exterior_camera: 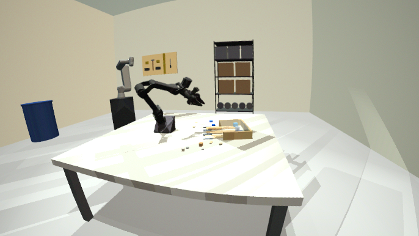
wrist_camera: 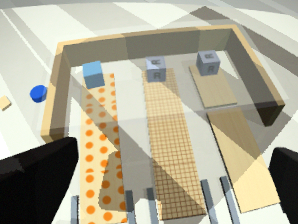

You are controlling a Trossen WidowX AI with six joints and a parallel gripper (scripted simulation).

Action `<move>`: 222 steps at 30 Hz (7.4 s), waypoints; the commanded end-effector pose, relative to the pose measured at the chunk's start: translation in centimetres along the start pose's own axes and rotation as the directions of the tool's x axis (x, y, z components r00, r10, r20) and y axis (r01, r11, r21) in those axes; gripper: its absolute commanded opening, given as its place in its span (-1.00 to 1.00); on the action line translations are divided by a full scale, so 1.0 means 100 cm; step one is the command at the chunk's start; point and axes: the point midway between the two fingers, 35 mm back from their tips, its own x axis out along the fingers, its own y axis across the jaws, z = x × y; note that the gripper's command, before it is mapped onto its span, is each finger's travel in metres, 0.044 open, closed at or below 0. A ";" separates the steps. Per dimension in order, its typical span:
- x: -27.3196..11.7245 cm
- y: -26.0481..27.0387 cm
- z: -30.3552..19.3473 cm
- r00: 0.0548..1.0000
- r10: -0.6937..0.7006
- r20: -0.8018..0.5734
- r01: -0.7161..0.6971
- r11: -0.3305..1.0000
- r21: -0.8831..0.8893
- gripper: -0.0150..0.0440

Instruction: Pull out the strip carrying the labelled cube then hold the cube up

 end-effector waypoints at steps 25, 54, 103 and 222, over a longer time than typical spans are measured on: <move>0.097 -0.004 -0.026 0.794 0.008 -0.608 -0.093 0.990 -0.109 -0.49; 0.133 -0.023 -0.068 0.570 -0.021 -0.821 -0.120 0.987 -0.109 -0.49; 0.162 -0.025 -0.108 0.570 -0.025 -0.821 -0.118 0.987 -0.112 -0.49; 0.077 -0.044 -0.175 0.567 -0.026 -0.823 -0.121 0.986 -0.114 -0.49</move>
